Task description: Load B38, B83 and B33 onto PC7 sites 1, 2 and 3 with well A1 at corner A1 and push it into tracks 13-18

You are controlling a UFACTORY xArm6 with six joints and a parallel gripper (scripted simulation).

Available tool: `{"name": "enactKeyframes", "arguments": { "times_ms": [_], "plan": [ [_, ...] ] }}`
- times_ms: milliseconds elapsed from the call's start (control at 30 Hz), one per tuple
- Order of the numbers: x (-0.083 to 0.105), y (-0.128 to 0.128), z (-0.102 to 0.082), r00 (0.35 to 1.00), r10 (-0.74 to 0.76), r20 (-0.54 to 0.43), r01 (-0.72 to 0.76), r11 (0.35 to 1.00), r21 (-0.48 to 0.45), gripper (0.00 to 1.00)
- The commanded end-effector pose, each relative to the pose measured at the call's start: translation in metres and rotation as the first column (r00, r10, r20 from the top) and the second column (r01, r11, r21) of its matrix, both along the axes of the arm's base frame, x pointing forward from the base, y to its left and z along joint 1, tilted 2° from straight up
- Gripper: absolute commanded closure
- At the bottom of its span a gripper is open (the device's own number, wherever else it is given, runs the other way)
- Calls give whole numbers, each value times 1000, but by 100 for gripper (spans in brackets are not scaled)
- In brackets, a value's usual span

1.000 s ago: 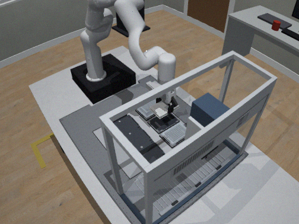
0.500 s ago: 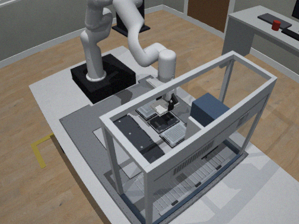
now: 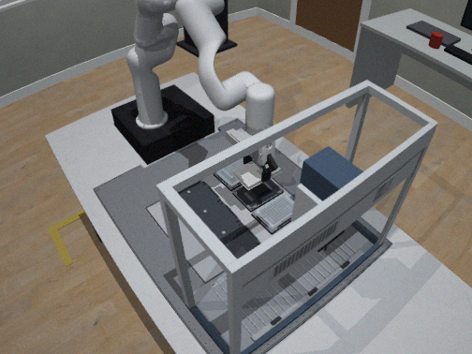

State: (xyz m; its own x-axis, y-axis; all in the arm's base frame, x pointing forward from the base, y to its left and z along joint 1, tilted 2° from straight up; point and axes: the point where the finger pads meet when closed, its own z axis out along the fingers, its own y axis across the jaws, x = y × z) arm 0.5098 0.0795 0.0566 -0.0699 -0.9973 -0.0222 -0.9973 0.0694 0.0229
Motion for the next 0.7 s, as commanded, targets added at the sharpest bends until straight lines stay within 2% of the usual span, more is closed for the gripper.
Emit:
{"name": "enactKeyframes", "arguments": {
  "times_ms": [0,133,667],
  "plan": [
    [13,-19,1,1000,0,5,0,1000,1,100],
    [17,-27,1,1000,0,5,0,1000,1,100],
    [53,-93,-1,1000,0,5,0,1000,0,100]
  ]
}}
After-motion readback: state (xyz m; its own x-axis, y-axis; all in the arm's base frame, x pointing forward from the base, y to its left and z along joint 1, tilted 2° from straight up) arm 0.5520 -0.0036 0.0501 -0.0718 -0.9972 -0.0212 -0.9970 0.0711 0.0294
